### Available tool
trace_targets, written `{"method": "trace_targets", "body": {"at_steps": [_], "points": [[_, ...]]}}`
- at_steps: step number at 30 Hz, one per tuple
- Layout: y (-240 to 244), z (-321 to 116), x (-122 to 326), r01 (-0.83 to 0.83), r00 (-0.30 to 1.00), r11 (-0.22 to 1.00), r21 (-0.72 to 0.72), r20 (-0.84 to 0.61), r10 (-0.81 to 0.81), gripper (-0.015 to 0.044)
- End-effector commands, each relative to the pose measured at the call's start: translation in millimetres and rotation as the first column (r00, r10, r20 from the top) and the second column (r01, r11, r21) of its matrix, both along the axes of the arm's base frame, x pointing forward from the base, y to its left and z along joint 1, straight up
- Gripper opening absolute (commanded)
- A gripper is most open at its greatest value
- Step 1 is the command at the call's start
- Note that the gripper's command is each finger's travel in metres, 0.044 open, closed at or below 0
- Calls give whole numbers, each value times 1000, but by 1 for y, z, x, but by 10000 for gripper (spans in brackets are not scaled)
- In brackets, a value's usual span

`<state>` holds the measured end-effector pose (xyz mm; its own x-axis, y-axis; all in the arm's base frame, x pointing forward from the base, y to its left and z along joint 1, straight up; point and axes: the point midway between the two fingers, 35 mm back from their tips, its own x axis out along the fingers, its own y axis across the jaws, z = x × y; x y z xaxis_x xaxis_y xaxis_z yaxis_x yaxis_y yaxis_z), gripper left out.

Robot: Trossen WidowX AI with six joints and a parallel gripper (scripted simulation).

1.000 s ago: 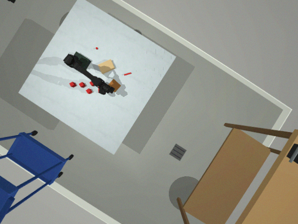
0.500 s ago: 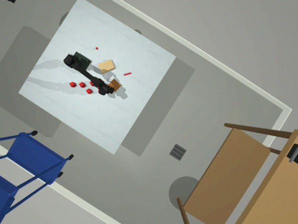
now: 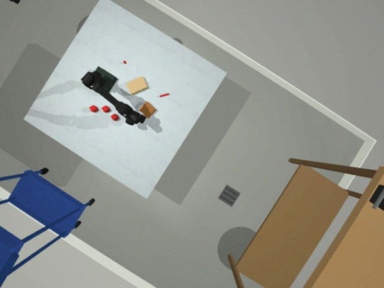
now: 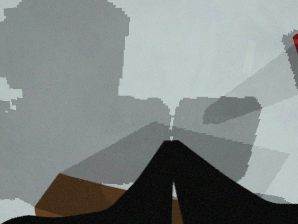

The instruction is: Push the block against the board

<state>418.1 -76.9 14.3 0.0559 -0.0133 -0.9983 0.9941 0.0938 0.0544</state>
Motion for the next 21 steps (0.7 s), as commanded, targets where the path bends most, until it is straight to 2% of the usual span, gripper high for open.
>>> {"method": "trace_targets", "body": {"at_steps": [1, 7, 12, 18, 21], "points": [[-6, -5, -1, -1, 1000, 1000, 4, -13, 1, 0], [-14, -5, -1, -1, 1000, 1000, 4, -13, 1, 0], [-11, 48, -1, -1, 1000, 1000, 3, -12, 1, 0], [-11, 50, -1, -1, 1000, 1000, 4, -12, 1, 0], [11, 53, -7, -51, 999, 999, 4, -13, 51, 0]]}}
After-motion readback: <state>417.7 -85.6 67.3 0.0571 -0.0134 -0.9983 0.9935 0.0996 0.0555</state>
